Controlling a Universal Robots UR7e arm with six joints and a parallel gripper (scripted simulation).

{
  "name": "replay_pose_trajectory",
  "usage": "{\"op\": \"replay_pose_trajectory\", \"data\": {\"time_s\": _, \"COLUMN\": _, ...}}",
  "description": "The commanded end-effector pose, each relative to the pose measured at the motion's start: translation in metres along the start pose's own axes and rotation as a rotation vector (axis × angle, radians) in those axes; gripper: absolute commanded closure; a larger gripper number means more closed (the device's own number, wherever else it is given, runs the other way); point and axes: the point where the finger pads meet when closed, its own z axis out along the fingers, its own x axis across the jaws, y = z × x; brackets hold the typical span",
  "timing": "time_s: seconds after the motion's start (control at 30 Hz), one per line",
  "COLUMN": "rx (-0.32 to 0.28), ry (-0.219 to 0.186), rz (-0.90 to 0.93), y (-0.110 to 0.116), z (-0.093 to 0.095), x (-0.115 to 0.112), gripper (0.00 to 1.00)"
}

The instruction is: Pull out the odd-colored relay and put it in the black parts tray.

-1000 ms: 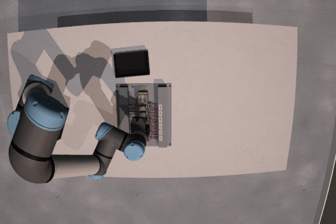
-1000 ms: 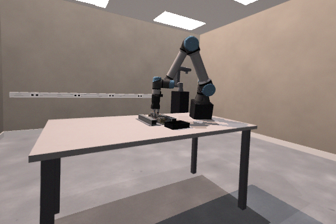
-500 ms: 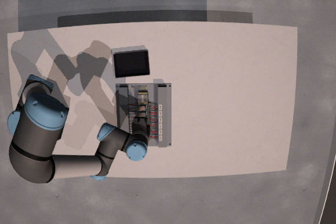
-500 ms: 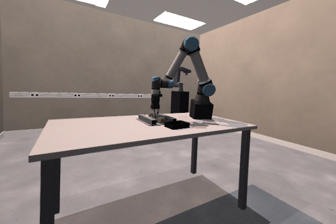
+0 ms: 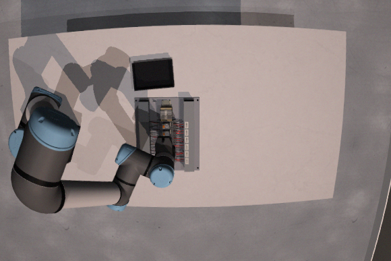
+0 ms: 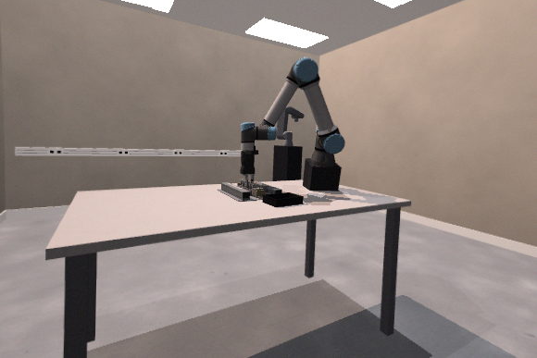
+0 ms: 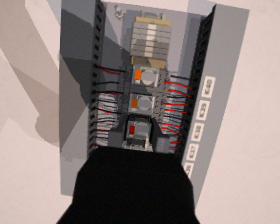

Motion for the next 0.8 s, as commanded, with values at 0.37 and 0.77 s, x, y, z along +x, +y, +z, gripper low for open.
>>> {"op": "replay_pose_trajectory", "data": {"time_s": 0.37, "rx": -0.001, "ry": -0.026, "rz": -0.002, "y": -0.0011, "z": -0.0004, "x": 0.0008, "gripper": 1.00}}
{"op": "replay_pose_trajectory", "data": {"time_s": 0.77, "rx": -0.001, "ry": -0.037, "rz": -0.002, "y": -0.0011, "z": -0.0006, "x": 0.0012, "gripper": 1.00}}
